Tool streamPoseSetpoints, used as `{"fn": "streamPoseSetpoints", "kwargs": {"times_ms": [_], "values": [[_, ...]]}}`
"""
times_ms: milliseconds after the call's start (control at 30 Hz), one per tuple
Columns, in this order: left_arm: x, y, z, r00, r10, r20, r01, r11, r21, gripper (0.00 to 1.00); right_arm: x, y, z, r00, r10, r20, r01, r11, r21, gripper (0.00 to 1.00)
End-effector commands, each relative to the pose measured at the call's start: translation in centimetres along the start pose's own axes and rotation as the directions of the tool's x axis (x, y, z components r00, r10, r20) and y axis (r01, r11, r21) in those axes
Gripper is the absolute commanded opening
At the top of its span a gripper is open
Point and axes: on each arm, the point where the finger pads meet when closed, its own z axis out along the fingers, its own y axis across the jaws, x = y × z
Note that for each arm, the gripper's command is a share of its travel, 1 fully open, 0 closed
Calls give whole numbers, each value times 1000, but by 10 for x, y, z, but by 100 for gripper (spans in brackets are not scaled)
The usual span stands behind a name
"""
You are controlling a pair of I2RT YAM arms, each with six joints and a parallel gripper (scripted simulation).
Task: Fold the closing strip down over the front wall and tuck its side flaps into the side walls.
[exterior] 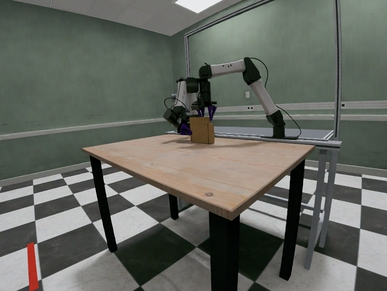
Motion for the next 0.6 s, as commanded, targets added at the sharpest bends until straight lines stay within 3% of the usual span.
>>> {"fn": "streamPoseSetpoints", "kwargs": {"times_ms": [0,567], "values": [[-5,-3,2,1000,-14,-1,14,1000,-6,54,-4,-3,0,1000,-17,7,17,1000,6,45],[-5,-4,2,1000,8,-2,-8,1000,-7,54,-4,-3,0,1000,-17,7,17,1000,6,45]]}}
